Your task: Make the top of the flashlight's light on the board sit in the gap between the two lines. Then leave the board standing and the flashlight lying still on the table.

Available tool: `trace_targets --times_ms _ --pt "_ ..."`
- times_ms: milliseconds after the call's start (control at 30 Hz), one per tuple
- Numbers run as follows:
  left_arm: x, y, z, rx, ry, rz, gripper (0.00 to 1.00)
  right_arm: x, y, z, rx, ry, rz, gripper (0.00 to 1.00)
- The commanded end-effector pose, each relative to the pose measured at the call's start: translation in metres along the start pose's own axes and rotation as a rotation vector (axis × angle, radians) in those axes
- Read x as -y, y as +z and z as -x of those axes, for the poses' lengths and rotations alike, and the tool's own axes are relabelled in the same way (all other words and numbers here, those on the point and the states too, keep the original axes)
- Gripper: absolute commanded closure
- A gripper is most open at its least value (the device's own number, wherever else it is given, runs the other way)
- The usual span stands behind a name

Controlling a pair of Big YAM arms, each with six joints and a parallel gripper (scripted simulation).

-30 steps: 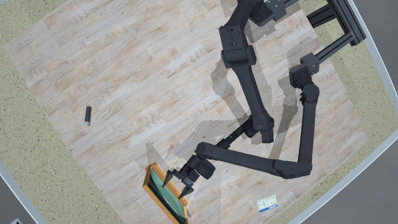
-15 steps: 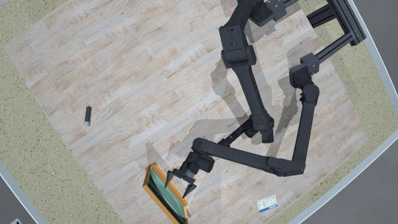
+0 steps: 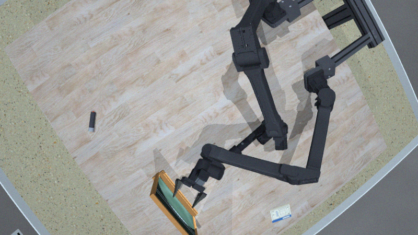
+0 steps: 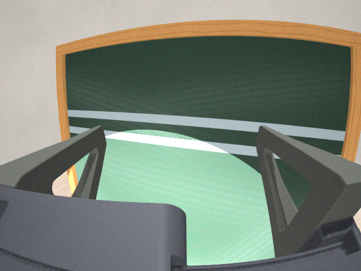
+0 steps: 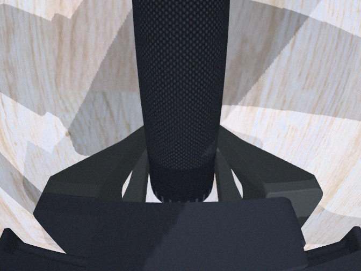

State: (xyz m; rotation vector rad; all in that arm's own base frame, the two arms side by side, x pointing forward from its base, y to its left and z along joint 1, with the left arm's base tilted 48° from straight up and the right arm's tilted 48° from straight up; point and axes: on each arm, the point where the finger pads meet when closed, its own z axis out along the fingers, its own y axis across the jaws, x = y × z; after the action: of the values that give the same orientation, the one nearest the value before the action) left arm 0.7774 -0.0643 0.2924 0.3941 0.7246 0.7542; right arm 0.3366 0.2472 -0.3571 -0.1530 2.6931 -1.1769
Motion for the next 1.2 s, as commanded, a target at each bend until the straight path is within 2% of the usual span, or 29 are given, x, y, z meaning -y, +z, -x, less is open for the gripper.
trace_targets --times_ms 0,367,533,1167 --pt "-0.027 0.010 0.007 0.018 0.010 0.043 0.00 -0.002 0.001 0.001 -0.001 -0.009 0.006 0.71" --pt "-0.029 0.014 0.007 0.017 0.008 0.043 0.00 -0.002 0.001 0.001 -0.001 -0.009 0.006 0.71" --pt "-0.015 0.004 -0.005 -0.002 0.005 0.020 0.00 -0.002 0.001 0.001 -0.001 -0.009 0.006 0.71" --pt "-0.008 0.000 -0.011 -0.016 0.005 0.004 0.00 -0.002 0.001 0.001 -0.001 -0.009 0.006 0.71"
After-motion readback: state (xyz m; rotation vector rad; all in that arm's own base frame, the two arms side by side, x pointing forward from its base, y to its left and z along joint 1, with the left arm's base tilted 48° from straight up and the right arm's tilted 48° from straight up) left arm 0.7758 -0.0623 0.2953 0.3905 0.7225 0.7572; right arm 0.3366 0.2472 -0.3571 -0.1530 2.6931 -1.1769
